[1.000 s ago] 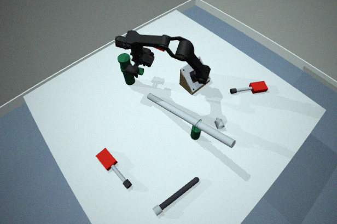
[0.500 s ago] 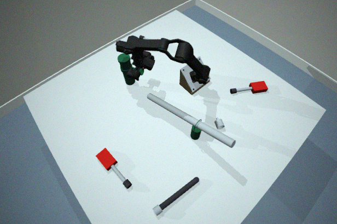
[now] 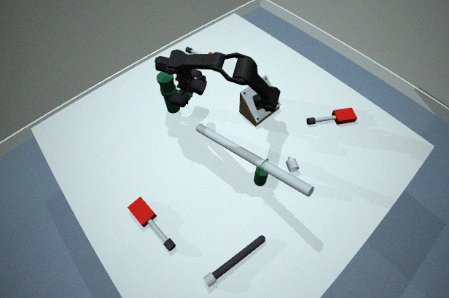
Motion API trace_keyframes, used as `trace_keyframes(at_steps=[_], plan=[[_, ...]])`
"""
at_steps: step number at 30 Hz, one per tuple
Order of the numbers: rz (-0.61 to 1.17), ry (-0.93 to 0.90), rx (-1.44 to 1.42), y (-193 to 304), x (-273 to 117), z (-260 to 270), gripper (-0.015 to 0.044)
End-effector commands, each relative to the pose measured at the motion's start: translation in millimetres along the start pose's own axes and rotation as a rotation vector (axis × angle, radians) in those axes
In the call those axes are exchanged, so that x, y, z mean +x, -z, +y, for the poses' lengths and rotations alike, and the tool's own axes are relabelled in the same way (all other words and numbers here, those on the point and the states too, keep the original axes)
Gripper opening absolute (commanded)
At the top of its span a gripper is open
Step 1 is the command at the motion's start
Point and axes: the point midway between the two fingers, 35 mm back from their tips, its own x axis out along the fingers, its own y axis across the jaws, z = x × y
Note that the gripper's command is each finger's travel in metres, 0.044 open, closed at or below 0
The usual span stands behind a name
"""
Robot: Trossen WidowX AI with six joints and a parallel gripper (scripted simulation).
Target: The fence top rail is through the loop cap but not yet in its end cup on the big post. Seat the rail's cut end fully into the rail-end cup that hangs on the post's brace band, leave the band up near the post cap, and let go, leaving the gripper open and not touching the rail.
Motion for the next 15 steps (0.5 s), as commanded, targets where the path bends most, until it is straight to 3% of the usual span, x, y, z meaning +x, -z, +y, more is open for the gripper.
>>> trace_keyframes(at_steps=[1,3,6,15], plan=[[-0.002,0.001,0.005,-0.8,1.2,0.1,0.0099],[-0.002,0.001,0.005,-0.8,1.2,0.1,0.0085],[-0.002,0.002,0.025,-0.7,1.2,-1.7,0.0007],[-0.002,0.002,0.096,-0.4,1.2,-8.4,0.0000]])
